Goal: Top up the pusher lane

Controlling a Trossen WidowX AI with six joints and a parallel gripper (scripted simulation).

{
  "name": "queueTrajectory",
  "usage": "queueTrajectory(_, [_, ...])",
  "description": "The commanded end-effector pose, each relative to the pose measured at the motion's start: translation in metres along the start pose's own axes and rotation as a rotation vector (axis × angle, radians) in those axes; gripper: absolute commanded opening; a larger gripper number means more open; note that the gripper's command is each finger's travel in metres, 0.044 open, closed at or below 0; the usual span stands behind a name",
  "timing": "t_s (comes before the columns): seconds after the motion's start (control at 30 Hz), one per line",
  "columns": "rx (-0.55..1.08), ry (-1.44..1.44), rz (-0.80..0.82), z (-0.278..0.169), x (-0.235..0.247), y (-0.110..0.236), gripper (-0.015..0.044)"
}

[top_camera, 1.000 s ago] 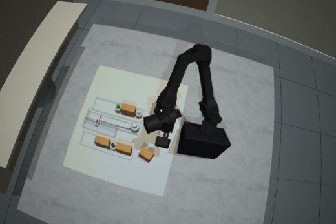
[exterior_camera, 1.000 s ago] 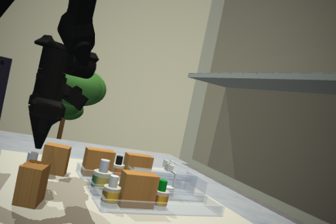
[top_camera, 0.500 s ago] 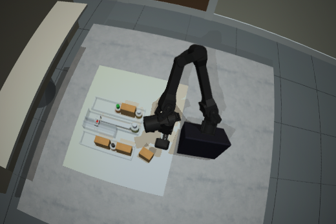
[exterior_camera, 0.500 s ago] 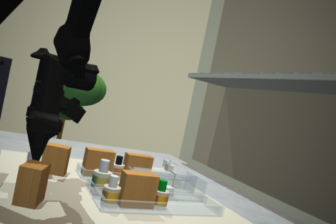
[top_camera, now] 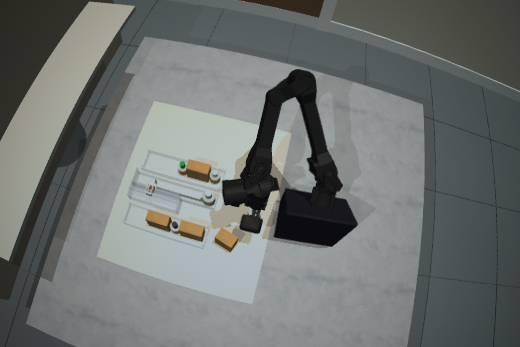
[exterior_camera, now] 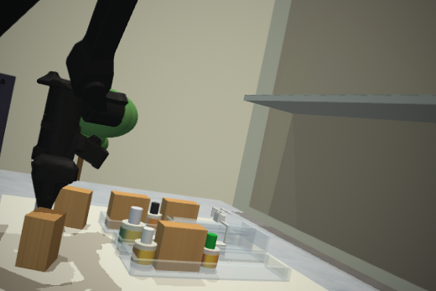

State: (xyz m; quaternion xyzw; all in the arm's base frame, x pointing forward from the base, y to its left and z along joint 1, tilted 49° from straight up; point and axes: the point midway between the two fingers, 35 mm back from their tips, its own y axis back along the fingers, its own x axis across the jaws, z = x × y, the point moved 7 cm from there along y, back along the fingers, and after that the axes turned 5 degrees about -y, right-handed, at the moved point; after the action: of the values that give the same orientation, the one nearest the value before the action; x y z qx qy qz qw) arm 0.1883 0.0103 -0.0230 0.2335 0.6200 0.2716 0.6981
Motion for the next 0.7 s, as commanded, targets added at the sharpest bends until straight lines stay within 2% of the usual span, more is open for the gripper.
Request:
queueTrajectory(0.0, [0.004, 0.013, -0.008, -0.0026, -0.0005, -0.0016, 0.0256])
queueTrajectory(0.07, [0.004, 0.013, -0.008, -0.0026, -0.0005, -0.0016, 0.0204])
queueTrajectory(0.67, [0.004, 0.013, -0.008, -0.0026, -0.0005, -0.0016, 0.0084])
